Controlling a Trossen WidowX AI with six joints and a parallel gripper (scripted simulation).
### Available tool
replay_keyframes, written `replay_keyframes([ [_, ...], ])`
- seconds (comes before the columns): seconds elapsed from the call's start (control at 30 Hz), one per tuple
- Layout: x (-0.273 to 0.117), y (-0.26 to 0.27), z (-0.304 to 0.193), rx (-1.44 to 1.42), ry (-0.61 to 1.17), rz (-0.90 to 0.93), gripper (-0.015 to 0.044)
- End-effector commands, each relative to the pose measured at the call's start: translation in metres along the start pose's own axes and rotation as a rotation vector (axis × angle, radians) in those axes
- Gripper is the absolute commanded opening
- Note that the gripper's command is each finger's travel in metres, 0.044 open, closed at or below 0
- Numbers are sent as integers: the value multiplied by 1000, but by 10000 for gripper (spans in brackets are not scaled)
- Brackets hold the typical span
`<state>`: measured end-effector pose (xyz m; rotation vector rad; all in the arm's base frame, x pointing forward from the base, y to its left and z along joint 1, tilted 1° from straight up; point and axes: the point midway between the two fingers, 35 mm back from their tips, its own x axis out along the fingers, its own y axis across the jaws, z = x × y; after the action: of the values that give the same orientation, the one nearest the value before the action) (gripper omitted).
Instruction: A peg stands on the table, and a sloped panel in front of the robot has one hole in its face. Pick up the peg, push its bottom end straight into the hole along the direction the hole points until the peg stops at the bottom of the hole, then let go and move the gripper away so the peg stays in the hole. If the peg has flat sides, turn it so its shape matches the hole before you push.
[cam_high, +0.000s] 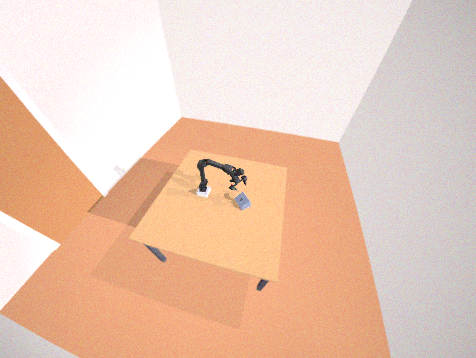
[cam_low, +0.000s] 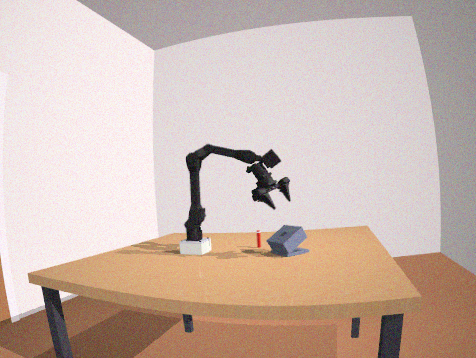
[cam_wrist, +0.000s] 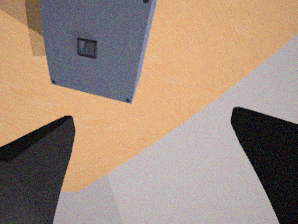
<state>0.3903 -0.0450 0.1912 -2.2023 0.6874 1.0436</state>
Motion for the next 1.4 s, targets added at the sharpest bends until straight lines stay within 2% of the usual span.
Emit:
replay_keyframes([
  [0.0,6,-5,29,-76,-85,13,440],
  [0.9,1,0,199,-544,-556,122,440],
  [1.37,7,3,211,-570,-579,130,440],
])
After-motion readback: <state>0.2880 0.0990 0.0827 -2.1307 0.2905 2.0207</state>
